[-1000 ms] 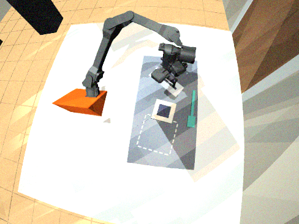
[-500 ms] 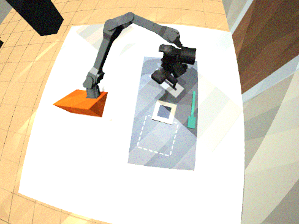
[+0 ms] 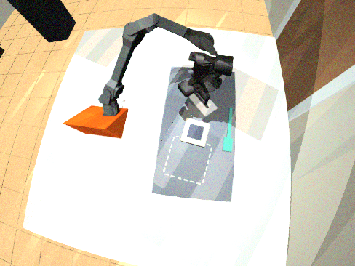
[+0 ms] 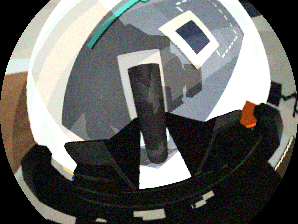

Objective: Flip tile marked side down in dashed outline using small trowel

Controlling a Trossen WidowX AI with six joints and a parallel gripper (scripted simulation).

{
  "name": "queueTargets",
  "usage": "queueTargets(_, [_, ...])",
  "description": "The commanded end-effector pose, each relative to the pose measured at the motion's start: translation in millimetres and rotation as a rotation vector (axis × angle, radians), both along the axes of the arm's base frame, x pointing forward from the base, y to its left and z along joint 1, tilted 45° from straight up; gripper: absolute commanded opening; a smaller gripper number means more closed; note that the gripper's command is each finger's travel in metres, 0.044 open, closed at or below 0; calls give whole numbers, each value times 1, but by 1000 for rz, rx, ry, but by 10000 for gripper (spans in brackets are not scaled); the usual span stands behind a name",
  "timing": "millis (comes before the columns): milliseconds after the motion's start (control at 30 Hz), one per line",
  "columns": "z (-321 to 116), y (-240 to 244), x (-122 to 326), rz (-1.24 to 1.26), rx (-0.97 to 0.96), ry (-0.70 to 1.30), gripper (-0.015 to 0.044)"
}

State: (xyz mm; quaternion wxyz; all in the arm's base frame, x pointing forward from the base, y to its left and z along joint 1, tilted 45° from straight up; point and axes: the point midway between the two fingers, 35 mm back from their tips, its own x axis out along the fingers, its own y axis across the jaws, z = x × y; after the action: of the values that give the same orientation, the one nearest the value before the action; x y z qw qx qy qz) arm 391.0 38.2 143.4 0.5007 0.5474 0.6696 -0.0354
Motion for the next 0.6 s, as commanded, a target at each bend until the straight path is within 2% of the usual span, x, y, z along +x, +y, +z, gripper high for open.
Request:
queueTargets(0, [-1, 3, -2, -90, 20, 102, 130])
queueTargets(567, [-1, 3, -2, -442, 67, 450, 130])
